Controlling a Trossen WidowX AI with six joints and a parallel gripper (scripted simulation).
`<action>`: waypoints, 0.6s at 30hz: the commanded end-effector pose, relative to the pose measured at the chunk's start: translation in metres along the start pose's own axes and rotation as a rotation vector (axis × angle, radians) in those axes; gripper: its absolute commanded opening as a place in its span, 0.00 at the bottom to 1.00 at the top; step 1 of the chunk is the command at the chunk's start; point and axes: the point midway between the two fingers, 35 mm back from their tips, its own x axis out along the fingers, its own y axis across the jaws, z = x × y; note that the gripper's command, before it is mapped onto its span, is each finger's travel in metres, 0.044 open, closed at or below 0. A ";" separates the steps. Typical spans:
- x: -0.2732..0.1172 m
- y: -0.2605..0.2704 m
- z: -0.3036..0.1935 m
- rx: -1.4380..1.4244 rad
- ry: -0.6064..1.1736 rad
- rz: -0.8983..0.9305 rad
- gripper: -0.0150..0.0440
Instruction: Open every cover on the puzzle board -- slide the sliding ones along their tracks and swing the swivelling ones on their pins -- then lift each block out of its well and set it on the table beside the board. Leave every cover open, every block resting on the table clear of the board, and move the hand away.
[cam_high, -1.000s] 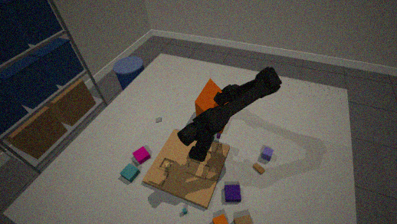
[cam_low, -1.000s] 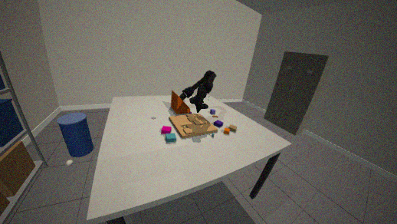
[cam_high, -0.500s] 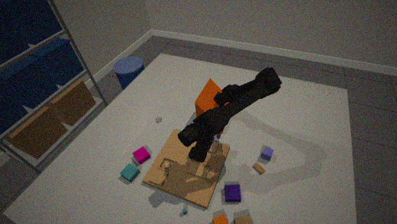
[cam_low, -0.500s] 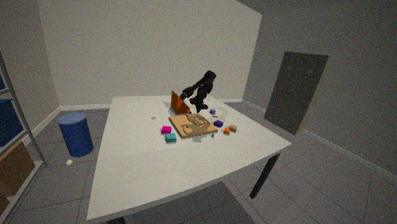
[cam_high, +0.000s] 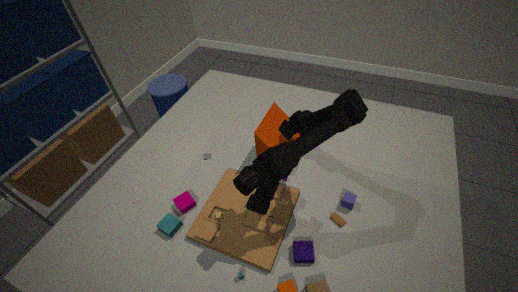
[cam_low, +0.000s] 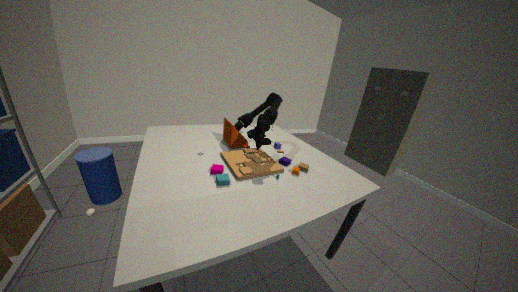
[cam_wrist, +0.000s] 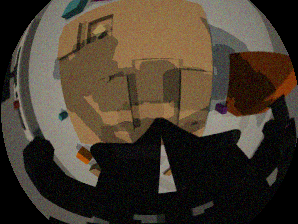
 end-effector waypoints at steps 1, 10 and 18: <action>0.005 -0.001 -0.001 0.005 0.006 -0.003 0.25; 0.014 -0.001 -0.001 0.005 0.006 -0.003 0.25; 0.022 -0.001 -0.001 0.005 0.007 -0.003 0.25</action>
